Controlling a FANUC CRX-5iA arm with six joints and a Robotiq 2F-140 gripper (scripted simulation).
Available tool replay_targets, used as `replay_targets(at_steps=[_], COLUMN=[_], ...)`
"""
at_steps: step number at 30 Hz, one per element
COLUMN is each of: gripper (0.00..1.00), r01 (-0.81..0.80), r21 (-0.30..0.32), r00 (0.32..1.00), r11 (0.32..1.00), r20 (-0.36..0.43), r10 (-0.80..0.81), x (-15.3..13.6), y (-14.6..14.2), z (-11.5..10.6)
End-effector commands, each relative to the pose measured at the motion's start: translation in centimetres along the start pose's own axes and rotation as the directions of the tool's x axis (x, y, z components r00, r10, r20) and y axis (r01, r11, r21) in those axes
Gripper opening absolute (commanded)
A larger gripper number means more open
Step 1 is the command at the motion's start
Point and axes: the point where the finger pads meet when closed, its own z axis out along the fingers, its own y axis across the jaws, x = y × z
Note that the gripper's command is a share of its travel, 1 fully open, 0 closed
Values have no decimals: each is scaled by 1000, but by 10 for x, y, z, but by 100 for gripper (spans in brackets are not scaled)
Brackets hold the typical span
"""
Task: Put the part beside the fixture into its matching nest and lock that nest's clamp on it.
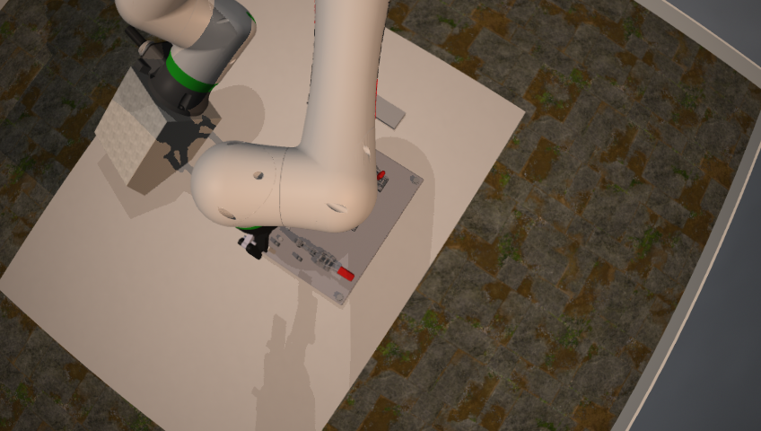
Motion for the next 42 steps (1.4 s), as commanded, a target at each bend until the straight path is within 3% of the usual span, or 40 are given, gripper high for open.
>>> replay_targets(at_steps=[1,8,9,42], gripper=[58,58,28,28], r01=[0,0,0,0], r21=[0,0,0,0], r00=[1000,1000,1000,1000], r11=[1000,1000,1000,1000], r20=[0,0,0,0], r10=[0,0,0,0], x=[0,0,0,0], y=[0,0,0,0], z=[0,0,0,0])
